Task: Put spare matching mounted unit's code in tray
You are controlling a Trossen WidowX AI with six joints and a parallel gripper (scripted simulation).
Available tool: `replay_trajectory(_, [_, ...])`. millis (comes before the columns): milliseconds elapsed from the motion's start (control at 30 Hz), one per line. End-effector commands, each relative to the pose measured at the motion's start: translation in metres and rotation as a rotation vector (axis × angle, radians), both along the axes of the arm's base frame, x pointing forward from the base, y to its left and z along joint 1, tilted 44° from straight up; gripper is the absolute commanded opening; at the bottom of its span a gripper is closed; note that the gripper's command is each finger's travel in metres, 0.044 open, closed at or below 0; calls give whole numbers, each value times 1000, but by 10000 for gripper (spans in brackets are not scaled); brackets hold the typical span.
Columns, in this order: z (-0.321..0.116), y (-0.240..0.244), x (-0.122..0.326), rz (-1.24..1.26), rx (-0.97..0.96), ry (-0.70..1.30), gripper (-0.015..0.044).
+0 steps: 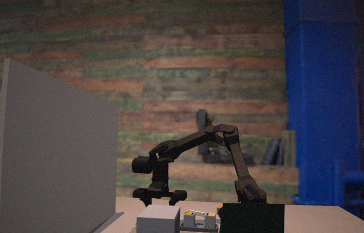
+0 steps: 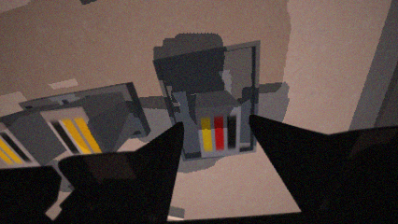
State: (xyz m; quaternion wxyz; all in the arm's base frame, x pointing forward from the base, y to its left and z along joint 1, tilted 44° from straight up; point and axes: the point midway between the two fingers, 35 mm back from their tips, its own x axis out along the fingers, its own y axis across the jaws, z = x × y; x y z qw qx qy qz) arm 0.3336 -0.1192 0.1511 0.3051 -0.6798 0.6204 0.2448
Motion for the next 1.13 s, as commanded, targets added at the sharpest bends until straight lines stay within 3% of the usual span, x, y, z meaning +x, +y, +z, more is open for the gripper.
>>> replay_trajectory(0, [0, 0, 0, -1, 0, -1, 420])
replay_trajectory(100, [7, 7, 1, 0, 3, -1, 440])
replay_trajectory(333, [73, 73, -11, 6, 10, 4, 440])
replay_trajectory(1100, [71, 73, -10, 14, 16, 3, 440])
